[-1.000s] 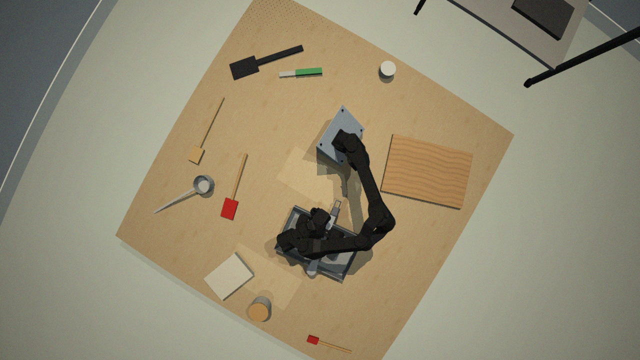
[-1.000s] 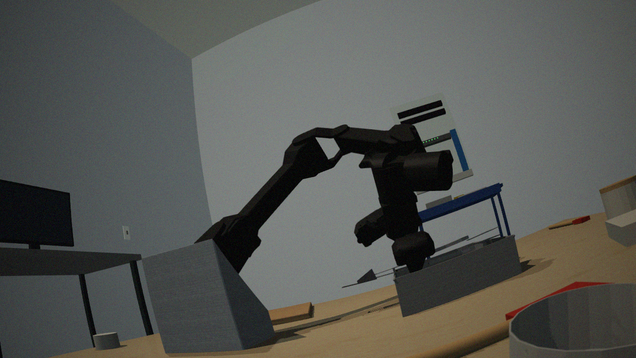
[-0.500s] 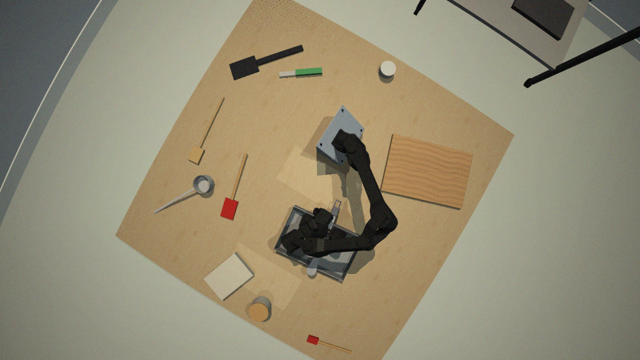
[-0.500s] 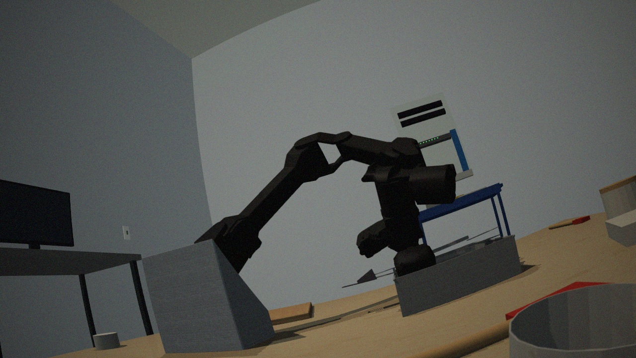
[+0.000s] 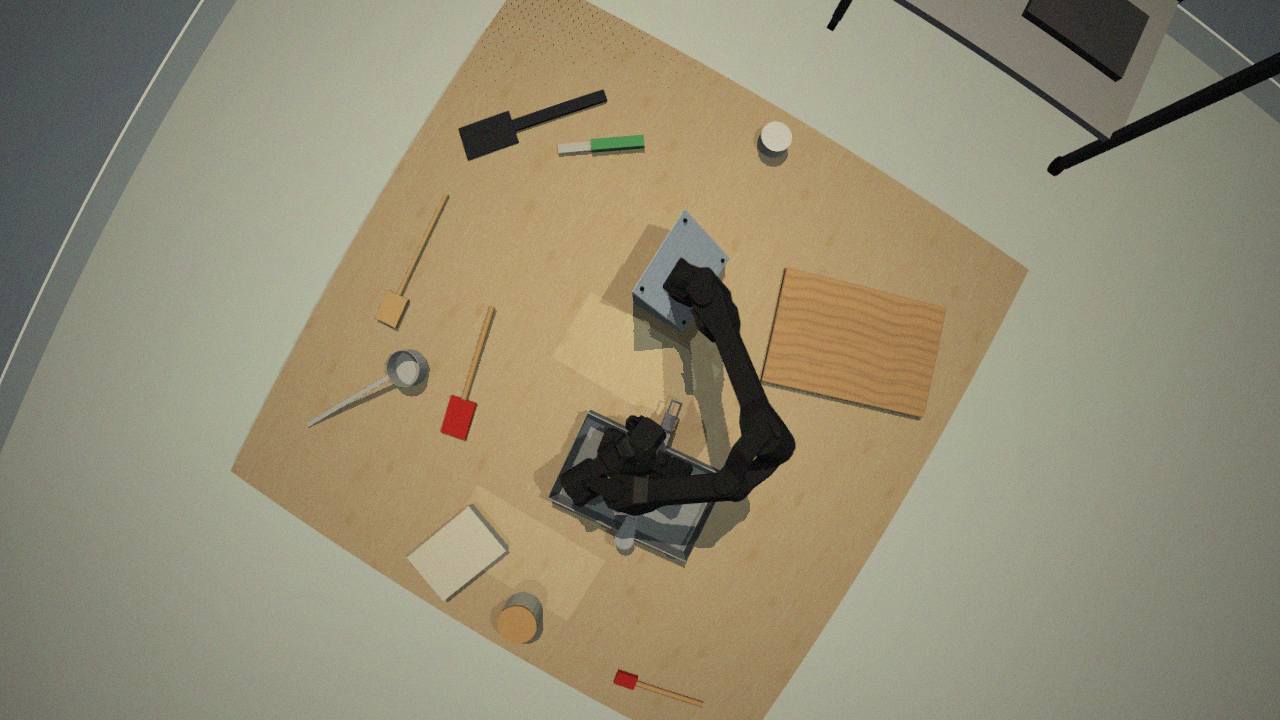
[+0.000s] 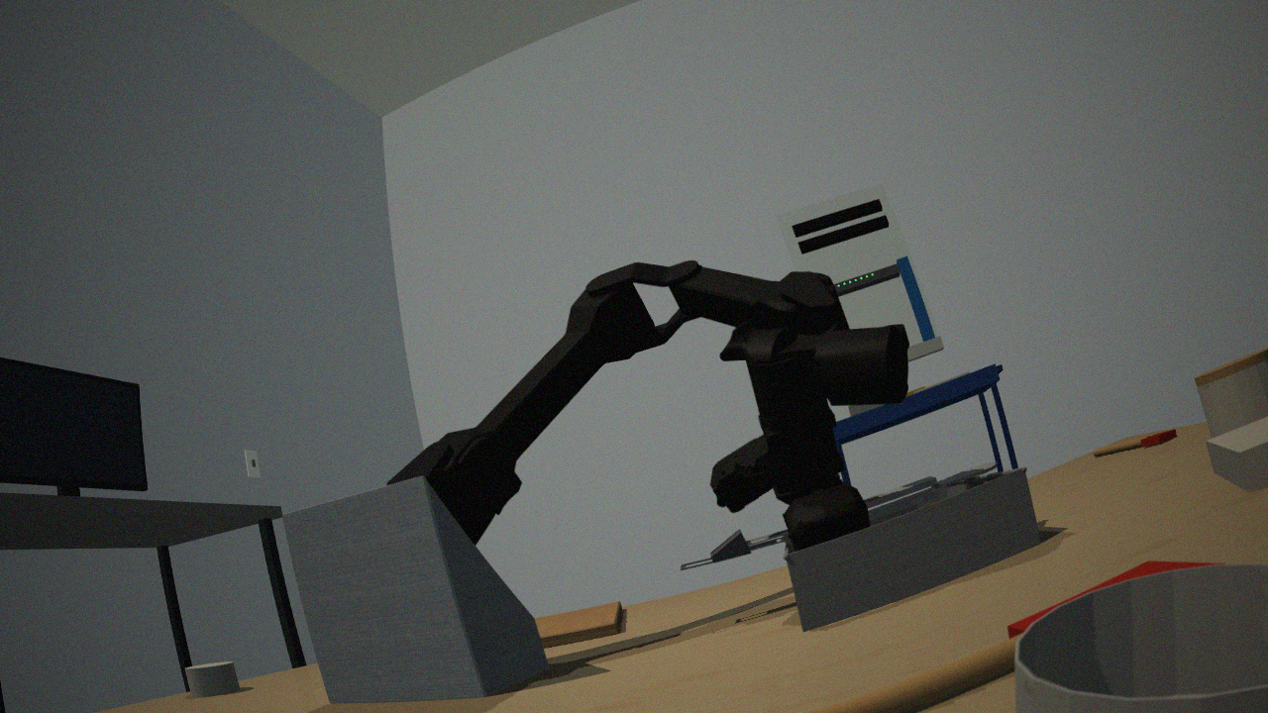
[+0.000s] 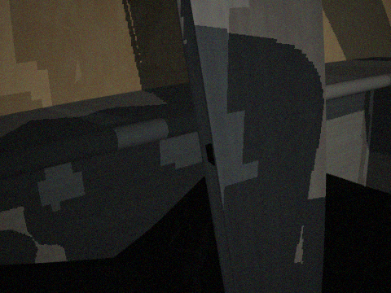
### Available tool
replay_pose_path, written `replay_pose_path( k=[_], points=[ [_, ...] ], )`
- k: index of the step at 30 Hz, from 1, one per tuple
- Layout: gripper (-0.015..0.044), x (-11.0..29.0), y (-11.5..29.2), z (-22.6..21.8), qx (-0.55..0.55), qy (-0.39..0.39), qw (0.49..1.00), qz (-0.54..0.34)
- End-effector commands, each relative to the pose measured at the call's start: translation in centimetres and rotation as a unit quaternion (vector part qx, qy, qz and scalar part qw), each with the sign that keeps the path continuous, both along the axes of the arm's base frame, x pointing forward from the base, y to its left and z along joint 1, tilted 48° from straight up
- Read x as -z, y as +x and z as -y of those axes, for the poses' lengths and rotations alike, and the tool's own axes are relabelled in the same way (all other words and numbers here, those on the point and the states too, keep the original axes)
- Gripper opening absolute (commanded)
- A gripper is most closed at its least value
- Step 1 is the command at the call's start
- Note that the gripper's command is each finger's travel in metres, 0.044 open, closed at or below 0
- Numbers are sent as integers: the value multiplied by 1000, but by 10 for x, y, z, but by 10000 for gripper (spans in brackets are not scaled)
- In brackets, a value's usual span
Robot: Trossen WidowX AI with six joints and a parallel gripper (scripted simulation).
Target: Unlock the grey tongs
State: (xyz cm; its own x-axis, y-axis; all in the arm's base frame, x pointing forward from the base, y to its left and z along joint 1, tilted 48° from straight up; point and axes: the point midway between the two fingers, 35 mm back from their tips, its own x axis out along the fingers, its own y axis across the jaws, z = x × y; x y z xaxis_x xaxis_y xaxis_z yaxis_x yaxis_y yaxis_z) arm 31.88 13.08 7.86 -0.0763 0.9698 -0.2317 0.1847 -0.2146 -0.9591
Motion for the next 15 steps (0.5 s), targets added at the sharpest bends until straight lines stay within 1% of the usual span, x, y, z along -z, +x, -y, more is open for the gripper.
replay_pose_path(
  k=[1, 5, 6, 12, 15],
  points=[
    [-36, 0, 0, -1, -2, 0, 1000, 1],
    [-141, -1, 0, 1, -1, -1, 1000, 1],
    [-150, -4, 0, 5, 2, -3, 1000, 1],
    [-150, -50, -2, 54, 26, -19, 999, 2],
    [-150, -52, -3, 56, 27, -19, 999, 2]
  ],
)
